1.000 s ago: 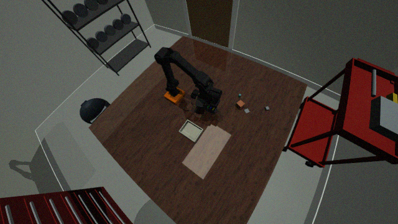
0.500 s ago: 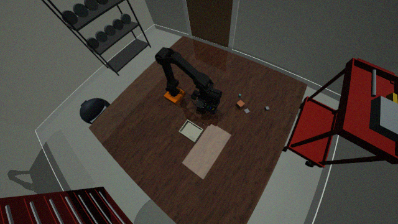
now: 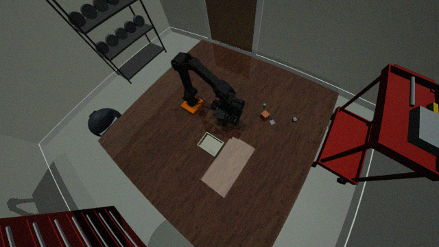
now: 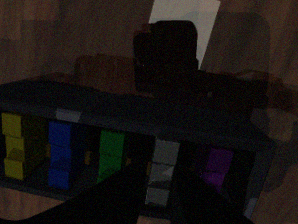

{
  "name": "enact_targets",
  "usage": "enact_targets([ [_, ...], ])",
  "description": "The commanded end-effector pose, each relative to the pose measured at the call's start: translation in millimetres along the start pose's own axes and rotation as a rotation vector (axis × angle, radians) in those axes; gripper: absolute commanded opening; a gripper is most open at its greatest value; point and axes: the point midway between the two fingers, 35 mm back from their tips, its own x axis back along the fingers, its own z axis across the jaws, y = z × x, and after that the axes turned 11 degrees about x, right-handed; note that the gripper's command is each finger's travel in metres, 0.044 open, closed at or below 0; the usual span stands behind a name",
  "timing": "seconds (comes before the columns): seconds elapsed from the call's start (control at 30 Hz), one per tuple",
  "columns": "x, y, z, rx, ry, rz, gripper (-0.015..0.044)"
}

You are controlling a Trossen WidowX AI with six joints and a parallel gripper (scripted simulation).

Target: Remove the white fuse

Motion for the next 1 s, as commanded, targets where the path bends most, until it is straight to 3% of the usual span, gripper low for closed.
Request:
enact_targets([
  [0.0,0.0,0.0,0.1,0.000,0.000,0.000,0.0034],
  [0.17,0.0,0.0,0.1,0.000,0.000,0.000,0.0001],
  [0.97,10.0,0.3,0.6,-0.001,0.000,-0.002,0.0000],
])
